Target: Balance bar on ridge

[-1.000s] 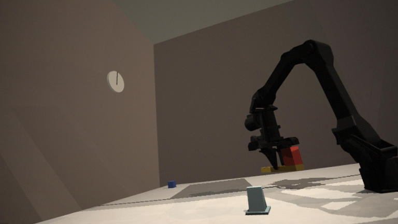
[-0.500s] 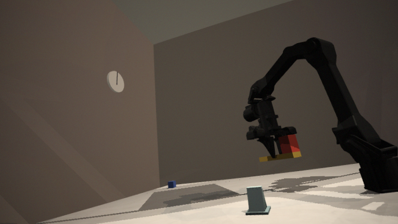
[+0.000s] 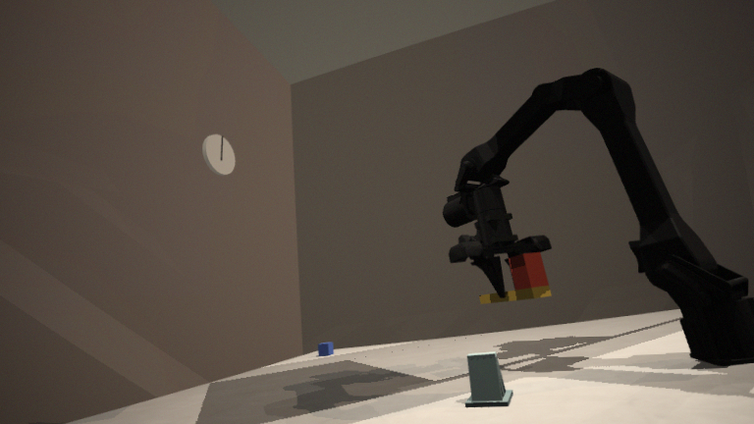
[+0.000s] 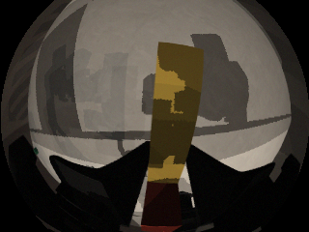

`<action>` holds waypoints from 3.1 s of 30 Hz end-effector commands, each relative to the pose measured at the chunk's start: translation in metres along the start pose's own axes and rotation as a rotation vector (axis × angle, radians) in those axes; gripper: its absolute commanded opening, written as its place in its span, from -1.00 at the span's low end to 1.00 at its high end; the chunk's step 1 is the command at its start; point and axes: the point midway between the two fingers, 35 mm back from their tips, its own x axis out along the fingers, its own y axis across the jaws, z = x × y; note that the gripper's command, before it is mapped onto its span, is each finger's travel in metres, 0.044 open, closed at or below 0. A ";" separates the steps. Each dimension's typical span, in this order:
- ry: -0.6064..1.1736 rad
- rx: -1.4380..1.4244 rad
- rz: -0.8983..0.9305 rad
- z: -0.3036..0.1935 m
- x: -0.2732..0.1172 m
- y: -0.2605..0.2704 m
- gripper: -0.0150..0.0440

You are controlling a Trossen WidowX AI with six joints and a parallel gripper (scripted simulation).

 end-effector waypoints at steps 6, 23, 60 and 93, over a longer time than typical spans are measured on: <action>-0.009 0.091 0.002 -0.010 -0.003 0.031 -0.49; -0.005 0.270 0.009 -0.044 -0.004 0.088 -0.49; 0.012 0.662 0.013 -0.164 -0.006 0.168 -0.49; 0.014 0.693 0.013 -0.177 0.036 0.169 -0.49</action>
